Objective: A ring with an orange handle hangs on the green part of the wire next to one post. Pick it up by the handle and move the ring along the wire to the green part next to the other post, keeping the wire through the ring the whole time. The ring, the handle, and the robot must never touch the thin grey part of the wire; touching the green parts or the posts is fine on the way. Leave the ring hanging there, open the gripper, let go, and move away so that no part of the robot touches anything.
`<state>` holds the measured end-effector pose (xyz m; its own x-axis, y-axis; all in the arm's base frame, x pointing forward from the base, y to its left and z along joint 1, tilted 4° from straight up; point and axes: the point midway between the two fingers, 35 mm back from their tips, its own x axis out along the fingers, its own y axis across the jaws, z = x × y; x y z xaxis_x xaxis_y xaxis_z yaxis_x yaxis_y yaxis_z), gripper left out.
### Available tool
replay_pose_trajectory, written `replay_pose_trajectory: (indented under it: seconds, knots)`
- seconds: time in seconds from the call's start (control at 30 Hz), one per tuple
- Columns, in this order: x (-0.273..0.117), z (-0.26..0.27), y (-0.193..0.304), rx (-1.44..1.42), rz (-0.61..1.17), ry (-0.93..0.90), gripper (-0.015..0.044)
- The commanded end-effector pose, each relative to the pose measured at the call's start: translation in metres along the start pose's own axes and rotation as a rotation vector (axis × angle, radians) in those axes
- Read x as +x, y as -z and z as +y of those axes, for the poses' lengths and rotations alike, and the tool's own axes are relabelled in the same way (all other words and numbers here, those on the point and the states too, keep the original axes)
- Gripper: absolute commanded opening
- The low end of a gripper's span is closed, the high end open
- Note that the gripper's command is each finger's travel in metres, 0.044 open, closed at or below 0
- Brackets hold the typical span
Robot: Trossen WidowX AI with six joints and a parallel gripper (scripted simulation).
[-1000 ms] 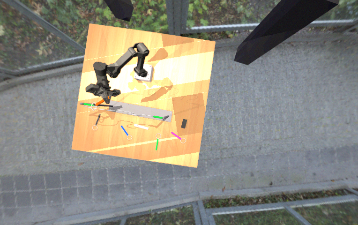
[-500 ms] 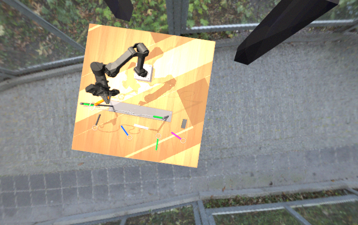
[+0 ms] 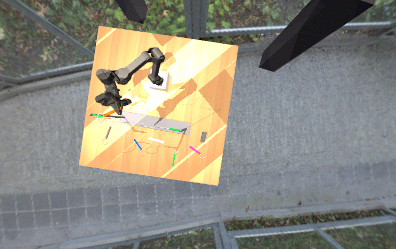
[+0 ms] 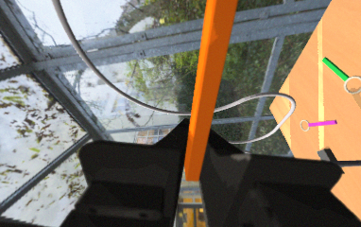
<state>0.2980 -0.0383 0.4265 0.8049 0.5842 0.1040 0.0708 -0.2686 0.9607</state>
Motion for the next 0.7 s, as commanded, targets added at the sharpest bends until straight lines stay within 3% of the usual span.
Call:
replay_pose_trajectory:
  seconds: [0.0, 0.67]
  knots:
    - [0.0002, 0.0033, 0.0022, -0.036, 0.003, 0.012, -0.0150]
    - [0.0004, -0.0004, 0.0020, -0.139, -0.004, 0.088, -0.0150]
